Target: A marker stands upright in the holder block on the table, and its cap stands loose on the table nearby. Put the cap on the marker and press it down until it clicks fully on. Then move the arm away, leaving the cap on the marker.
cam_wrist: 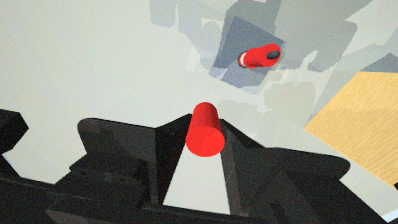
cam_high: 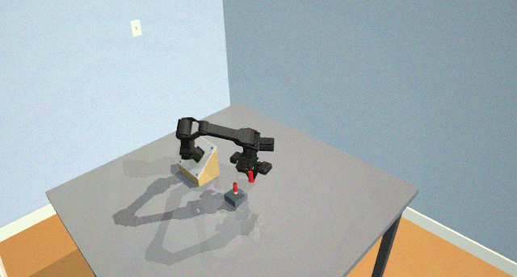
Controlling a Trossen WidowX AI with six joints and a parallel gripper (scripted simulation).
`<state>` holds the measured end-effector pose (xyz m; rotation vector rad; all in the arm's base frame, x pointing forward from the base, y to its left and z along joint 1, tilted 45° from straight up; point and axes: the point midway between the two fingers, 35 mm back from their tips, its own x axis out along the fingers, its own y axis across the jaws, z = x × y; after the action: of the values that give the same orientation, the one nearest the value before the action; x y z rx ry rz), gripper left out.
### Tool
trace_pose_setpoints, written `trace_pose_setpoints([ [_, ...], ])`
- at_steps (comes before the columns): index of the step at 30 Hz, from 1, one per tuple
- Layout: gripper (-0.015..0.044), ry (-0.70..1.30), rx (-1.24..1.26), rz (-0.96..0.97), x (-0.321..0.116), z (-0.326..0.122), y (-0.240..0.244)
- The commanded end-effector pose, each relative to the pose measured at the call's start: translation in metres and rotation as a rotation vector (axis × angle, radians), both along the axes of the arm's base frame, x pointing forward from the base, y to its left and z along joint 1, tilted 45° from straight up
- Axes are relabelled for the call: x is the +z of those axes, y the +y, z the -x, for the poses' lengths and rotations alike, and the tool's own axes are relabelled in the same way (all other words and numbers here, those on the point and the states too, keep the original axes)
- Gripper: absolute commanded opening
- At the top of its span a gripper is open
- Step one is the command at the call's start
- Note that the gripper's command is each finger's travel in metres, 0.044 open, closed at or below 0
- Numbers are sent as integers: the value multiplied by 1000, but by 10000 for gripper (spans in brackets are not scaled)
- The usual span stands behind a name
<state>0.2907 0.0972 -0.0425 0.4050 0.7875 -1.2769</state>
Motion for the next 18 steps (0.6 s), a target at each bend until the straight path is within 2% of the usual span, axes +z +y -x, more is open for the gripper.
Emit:
trace_pose_setpoints([
  [1,0,10,2,4,12,4,-5],
  [18,0,11,2,6,62,17,-20],
])
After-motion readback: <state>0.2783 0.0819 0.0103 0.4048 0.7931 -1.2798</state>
